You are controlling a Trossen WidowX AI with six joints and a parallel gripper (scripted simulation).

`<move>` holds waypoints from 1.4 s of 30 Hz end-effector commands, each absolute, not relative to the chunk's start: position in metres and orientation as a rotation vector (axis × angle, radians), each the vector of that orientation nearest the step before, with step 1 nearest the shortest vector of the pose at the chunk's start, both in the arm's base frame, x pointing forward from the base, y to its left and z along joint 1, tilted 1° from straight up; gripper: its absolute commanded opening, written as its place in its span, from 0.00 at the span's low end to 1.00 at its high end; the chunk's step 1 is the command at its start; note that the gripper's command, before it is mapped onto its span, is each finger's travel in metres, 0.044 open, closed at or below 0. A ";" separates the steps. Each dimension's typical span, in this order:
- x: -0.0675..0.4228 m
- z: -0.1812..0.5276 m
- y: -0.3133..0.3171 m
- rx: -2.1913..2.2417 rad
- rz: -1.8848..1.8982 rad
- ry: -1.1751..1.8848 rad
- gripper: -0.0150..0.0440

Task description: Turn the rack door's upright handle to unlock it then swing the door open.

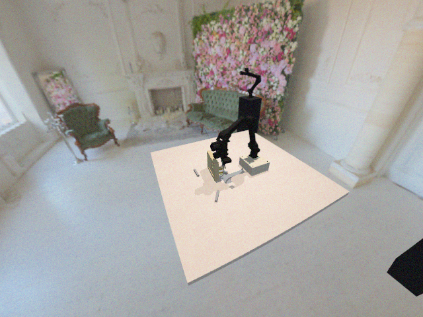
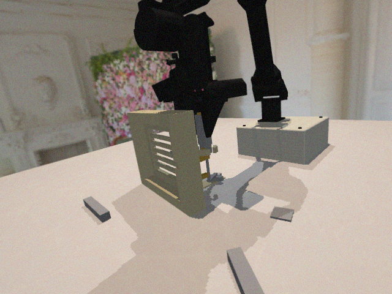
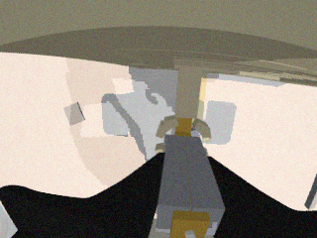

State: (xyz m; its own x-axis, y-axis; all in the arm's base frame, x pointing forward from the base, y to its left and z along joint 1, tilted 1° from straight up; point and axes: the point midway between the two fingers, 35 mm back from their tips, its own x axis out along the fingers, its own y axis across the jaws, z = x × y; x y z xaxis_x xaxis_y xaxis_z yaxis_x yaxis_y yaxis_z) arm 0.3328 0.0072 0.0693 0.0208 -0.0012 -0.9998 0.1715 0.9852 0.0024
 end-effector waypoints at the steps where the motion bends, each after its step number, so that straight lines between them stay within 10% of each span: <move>1: 0.333 0.069 0.007 0.139 -0.137 1.546 0.29; 42: 0.333 0.069 0.007 -1.293 1.266 1.146 0.29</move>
